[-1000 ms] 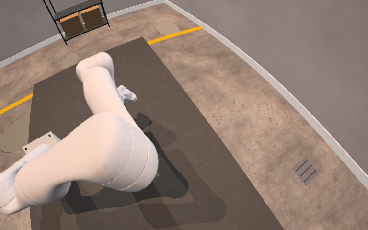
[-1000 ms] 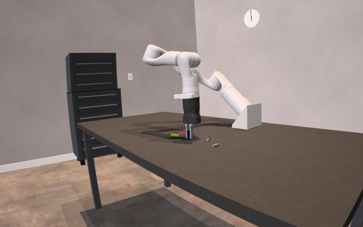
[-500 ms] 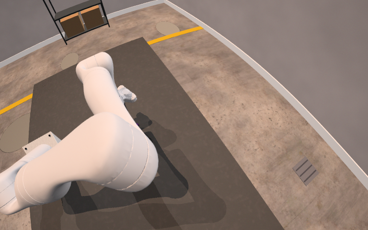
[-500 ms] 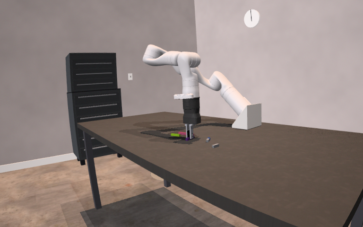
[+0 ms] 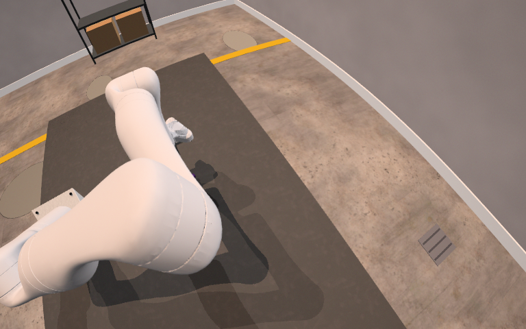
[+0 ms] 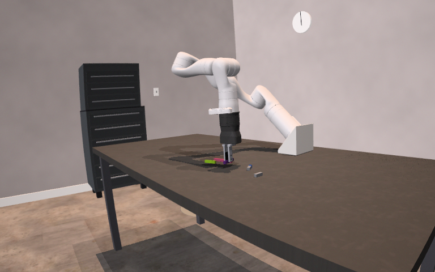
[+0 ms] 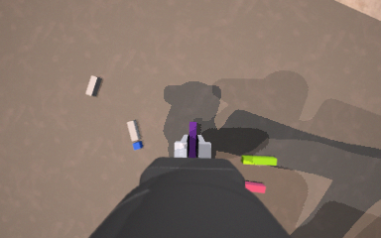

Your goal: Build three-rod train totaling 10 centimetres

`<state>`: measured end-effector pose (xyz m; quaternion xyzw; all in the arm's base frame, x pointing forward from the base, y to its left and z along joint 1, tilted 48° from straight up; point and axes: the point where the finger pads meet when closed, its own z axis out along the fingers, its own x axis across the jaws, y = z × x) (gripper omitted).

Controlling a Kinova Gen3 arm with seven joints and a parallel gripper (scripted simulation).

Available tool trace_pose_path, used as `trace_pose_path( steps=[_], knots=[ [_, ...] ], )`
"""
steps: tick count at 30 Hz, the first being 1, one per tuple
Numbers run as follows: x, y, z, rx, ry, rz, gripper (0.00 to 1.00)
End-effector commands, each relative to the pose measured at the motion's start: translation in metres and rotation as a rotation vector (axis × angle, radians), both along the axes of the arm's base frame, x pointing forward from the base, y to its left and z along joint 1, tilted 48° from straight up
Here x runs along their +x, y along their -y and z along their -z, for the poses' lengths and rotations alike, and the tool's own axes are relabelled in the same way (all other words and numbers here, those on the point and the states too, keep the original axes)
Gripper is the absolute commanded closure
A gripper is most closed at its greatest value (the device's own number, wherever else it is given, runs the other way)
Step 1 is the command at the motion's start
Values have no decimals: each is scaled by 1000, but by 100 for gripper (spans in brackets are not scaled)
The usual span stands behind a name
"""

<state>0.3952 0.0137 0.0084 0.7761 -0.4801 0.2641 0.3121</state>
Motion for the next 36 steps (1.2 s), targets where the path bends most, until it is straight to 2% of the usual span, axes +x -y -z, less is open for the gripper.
trace_pose_path(
  steps=[1,5,7,11,25,26,29,36],
  knots=[
    [2,-20,-22,-6,11,-12,76],
    [-3,-42,-42,-5,11,-12,76],
    [-3,-42,-42,-5,11,-12,76],
    [-5,-60,-51,8,9,-13,76],
    [-6,-62,-53,6,7,-15,76],
    [-5,-66,-51,7,2,-21,76],
    [-2,-92,-22,-3,-69,-82,76],
    [-1,-135,28,-29,-187,-188,76]
  ],
)
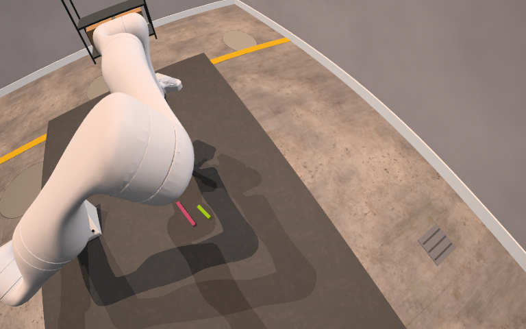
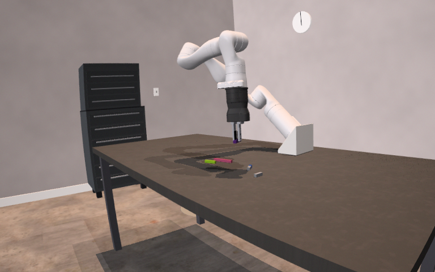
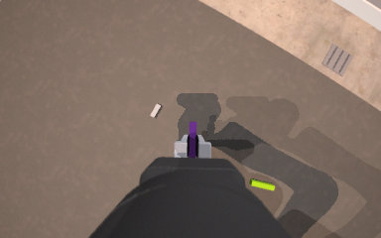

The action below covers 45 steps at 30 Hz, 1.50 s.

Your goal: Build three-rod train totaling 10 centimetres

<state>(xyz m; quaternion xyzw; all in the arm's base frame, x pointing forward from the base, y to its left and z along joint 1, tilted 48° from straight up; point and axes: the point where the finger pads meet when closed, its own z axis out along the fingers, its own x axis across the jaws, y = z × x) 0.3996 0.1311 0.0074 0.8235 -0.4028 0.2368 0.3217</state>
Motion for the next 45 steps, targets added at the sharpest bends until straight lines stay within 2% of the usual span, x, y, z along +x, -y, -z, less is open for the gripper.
trace_pose_path(
  steps=[1,24,37,40,42,45],
  knots=[
    [-6,-22,33,-32,-71,-56,76],
    [-6,-19,38,-32,-77,-66,76],
    [5,20,74,-33,-67,-62,76],
    [1,22,77,-34,-81,-63,76],
    [7,28,82,-33,-66,-64,76],
    [6,35,88,-33,-74,-59,76]
  ],
)
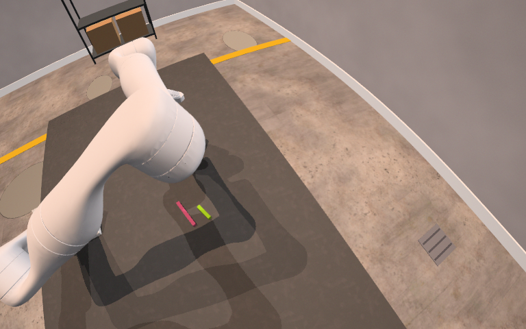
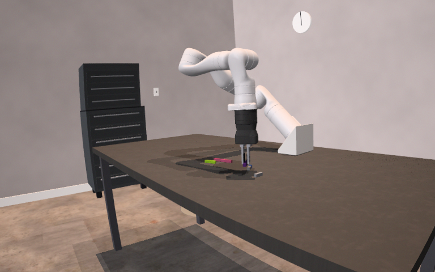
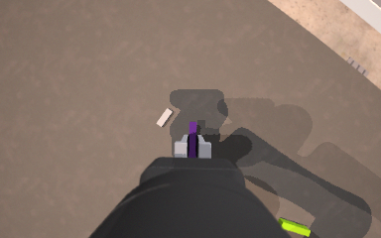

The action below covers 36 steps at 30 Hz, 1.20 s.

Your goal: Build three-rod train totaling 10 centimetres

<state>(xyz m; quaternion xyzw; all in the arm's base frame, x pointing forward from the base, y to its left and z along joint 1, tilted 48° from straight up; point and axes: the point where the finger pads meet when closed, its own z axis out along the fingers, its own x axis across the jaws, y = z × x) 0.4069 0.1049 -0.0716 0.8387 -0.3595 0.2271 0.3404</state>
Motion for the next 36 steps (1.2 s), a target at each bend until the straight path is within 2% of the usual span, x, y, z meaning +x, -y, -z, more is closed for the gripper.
trace_pose_path(
  steps=[1,36],
  knots=[
    [-2,10,11,0,-7,9,76],
    [0,13,13,2,-5,9,76]
  ],
)
